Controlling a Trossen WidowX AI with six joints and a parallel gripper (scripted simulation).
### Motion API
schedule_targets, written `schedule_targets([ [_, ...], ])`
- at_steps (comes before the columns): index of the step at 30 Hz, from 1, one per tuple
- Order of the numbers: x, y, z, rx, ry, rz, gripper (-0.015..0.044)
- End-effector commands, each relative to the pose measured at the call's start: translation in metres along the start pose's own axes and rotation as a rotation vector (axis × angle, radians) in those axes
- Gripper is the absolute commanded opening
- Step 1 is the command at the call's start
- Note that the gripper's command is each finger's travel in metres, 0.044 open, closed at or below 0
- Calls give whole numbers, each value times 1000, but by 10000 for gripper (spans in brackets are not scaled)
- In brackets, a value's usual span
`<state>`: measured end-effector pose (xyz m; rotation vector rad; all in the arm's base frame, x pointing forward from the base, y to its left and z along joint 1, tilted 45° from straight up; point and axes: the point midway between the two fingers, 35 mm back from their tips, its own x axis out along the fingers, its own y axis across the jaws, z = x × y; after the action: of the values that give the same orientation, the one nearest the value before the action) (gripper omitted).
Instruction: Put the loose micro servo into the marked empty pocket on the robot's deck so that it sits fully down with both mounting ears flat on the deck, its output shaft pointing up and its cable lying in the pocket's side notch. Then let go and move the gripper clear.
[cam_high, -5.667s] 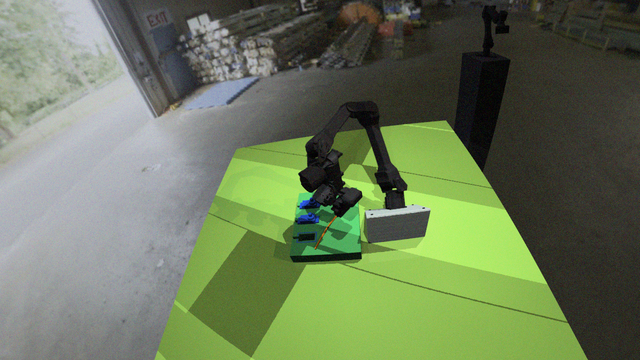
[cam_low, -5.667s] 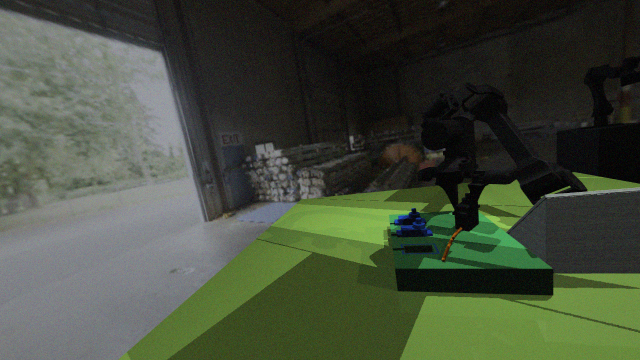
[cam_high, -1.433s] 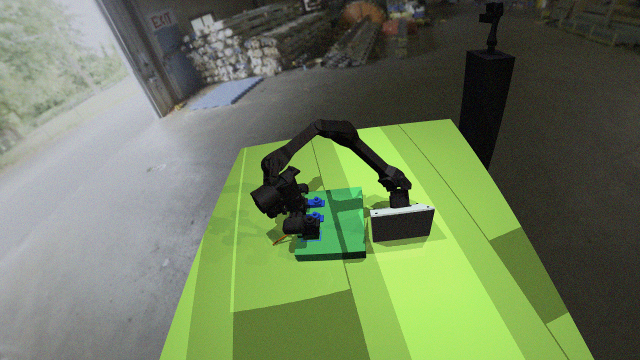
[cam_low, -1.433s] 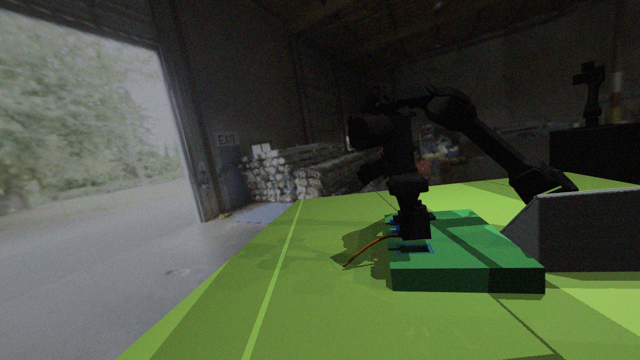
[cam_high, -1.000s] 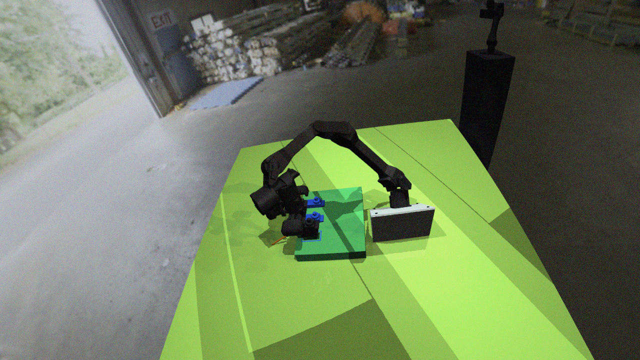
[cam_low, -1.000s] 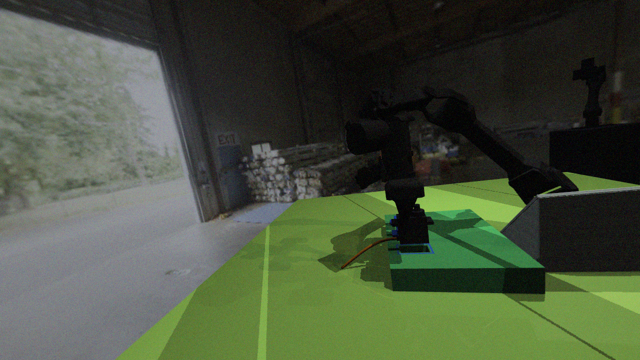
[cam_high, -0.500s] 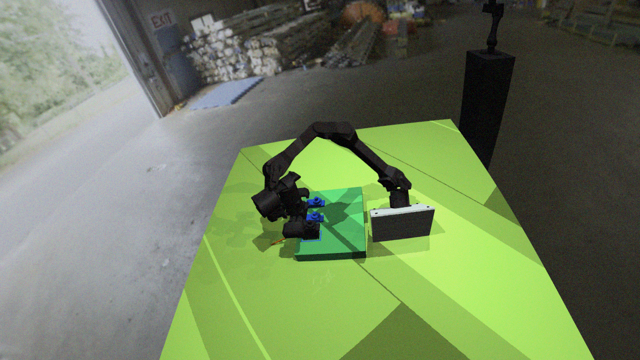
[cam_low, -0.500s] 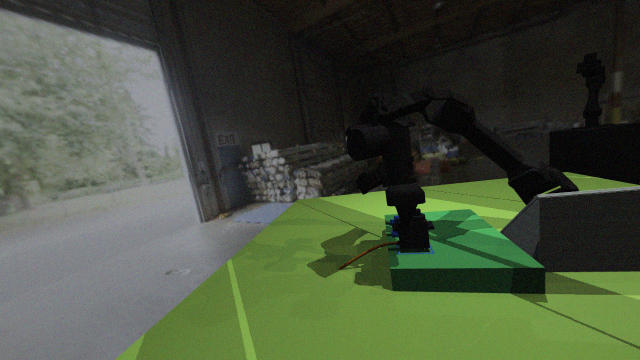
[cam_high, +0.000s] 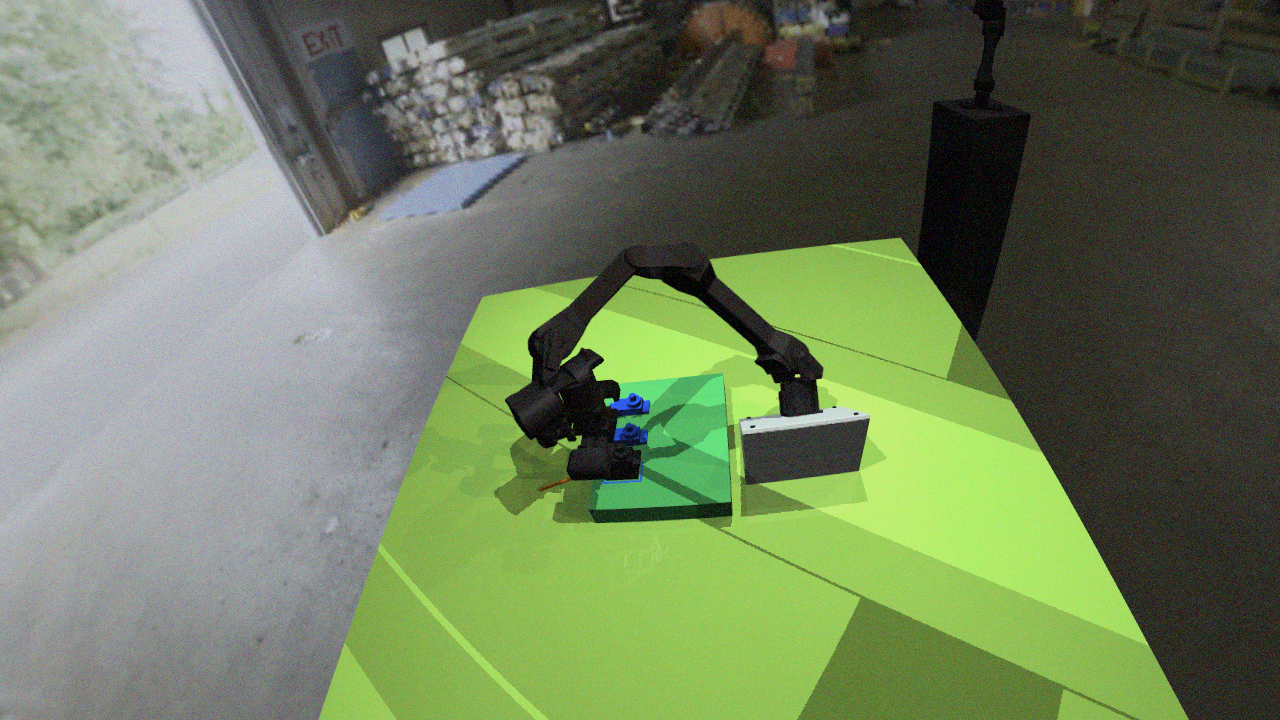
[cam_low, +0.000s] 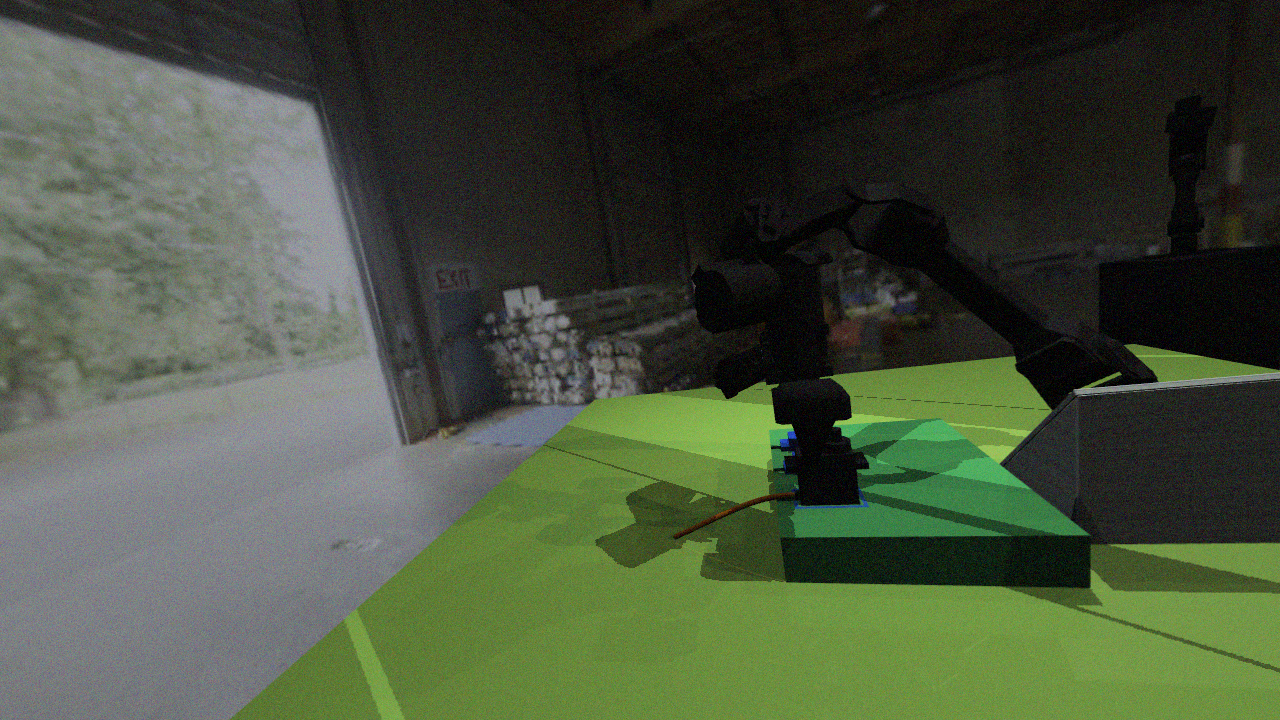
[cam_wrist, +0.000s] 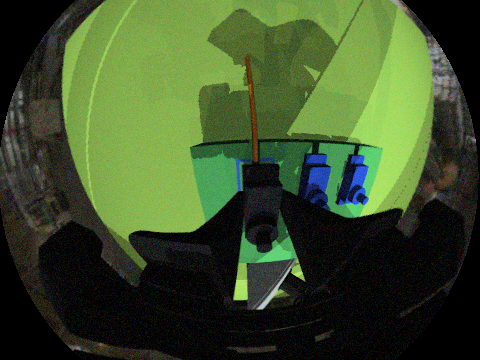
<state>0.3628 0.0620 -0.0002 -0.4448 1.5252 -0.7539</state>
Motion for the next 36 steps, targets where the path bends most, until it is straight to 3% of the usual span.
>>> schedule_targets([
  [1,4,0,0,-2,-3,-1,0],
  [36,38,0,0,-2,-3,-2,0],
])
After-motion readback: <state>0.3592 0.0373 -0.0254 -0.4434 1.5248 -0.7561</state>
